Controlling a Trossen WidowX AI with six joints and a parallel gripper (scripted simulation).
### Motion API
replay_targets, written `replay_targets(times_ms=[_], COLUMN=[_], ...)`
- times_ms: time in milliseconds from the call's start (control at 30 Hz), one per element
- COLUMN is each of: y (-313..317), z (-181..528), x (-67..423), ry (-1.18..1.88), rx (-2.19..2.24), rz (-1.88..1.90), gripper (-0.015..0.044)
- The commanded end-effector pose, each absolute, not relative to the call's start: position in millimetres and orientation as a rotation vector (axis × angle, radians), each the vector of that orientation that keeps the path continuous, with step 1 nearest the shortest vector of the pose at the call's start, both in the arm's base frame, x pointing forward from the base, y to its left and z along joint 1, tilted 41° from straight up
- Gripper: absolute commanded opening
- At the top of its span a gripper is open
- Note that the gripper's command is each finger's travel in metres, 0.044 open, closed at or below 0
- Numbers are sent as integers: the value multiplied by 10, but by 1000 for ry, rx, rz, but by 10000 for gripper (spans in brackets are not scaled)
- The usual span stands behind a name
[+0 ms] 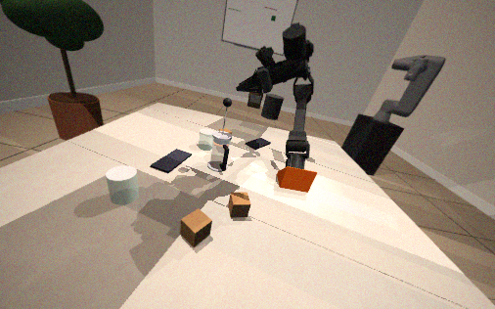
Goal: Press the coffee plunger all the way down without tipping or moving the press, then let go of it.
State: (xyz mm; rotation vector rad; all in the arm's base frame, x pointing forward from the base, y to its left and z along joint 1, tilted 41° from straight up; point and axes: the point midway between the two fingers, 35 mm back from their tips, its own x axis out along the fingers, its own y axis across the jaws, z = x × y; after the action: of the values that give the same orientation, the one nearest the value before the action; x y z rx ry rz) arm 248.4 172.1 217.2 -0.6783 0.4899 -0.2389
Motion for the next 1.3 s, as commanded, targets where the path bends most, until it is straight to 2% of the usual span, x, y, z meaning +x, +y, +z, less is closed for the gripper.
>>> replay_targets(times_ms=[0, 1067, 1267], y=[1551, 1313, 1313], z=[2020, 1818, 1818], x=[2476, 2806, 2806], ry=[481, 475, 475], rx=[-677, -675, -675], rz=[-251, -260, -260], gripper=[440, 440, 282])
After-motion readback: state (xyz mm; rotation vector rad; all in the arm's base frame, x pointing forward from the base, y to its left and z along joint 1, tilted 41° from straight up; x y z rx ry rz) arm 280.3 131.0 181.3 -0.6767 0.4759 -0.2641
